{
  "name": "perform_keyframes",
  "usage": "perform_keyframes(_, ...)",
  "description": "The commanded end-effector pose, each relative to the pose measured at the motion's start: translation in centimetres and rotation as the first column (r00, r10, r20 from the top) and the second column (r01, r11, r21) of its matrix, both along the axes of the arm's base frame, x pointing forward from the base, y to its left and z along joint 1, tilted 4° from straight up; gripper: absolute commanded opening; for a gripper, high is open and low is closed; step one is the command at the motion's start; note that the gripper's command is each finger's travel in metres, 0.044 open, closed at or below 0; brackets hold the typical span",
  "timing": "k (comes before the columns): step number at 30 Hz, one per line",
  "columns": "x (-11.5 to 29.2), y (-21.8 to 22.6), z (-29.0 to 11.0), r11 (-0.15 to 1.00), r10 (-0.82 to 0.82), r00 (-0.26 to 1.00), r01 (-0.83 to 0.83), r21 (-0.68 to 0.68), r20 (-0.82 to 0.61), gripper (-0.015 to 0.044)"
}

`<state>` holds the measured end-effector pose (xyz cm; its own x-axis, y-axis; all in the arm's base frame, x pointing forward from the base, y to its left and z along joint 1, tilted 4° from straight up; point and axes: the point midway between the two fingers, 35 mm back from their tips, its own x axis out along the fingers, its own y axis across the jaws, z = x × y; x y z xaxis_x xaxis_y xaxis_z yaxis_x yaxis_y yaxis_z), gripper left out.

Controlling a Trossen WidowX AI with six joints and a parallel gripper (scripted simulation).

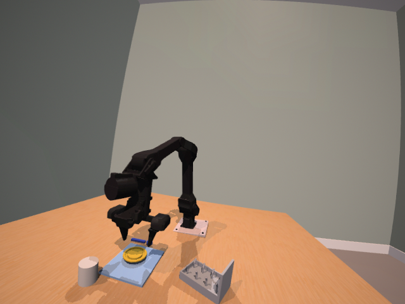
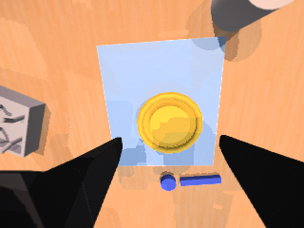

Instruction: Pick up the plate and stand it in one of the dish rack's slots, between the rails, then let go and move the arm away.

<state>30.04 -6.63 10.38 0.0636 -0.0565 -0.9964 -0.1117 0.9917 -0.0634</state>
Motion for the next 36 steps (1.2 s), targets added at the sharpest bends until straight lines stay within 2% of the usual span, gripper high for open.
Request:
perform_keyframes(1,0.0,-0.1,-0.8,1.0,0.003,1.0,-0.003,-0.003,-0.003,0.04)
perform_keyframes(26,0.2,-0.5,-4.7,1.0,0.004,1.0,-0.004,-0.004,-0.004,0.04)
perform_keyframes(36,0.2,-0.5,-4.8,1.0,0.004,1.0,-0.004,-0.004,-0.004,0.0394)
